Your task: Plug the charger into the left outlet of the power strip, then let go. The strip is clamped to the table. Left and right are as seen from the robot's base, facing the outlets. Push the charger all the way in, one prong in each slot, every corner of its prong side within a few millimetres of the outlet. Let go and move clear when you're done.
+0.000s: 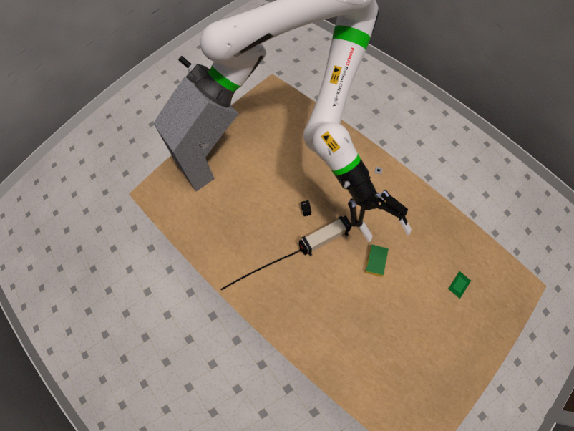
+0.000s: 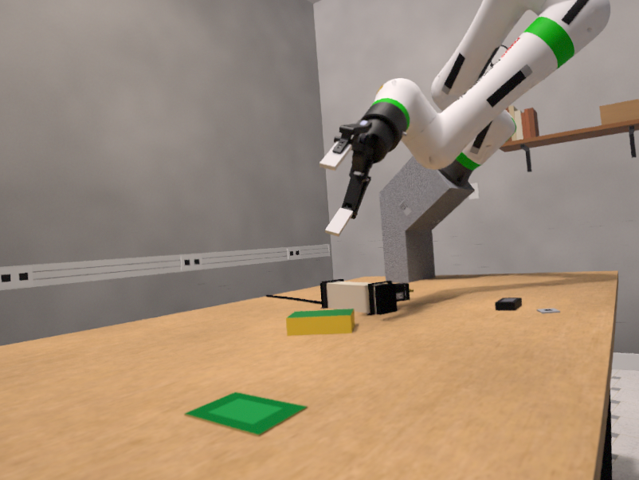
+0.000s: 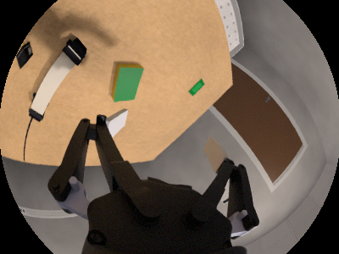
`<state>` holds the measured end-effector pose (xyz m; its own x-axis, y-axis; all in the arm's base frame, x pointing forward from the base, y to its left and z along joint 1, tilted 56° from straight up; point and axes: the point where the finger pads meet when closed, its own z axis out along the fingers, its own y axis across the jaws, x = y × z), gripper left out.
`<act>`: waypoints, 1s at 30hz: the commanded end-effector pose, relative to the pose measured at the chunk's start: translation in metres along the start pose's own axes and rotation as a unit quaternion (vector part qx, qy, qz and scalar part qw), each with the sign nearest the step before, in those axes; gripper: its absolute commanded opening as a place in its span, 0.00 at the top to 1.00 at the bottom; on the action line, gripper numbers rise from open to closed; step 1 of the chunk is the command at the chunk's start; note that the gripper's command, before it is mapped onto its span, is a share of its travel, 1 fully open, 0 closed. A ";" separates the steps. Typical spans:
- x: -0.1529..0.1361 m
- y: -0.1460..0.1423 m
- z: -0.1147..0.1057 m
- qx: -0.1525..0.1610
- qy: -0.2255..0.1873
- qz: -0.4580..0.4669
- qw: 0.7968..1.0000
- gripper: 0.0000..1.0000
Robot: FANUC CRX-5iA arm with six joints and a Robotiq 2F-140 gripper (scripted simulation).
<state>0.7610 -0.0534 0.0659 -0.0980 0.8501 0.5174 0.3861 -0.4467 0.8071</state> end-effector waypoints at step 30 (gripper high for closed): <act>-0.266 -0.166 -0.158 0.061 -0.398 0.459 0.792 0.00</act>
<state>0.5779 -0.2483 -0.1609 0.8673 0.1121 0.4850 0.0485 -0.9887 0.1419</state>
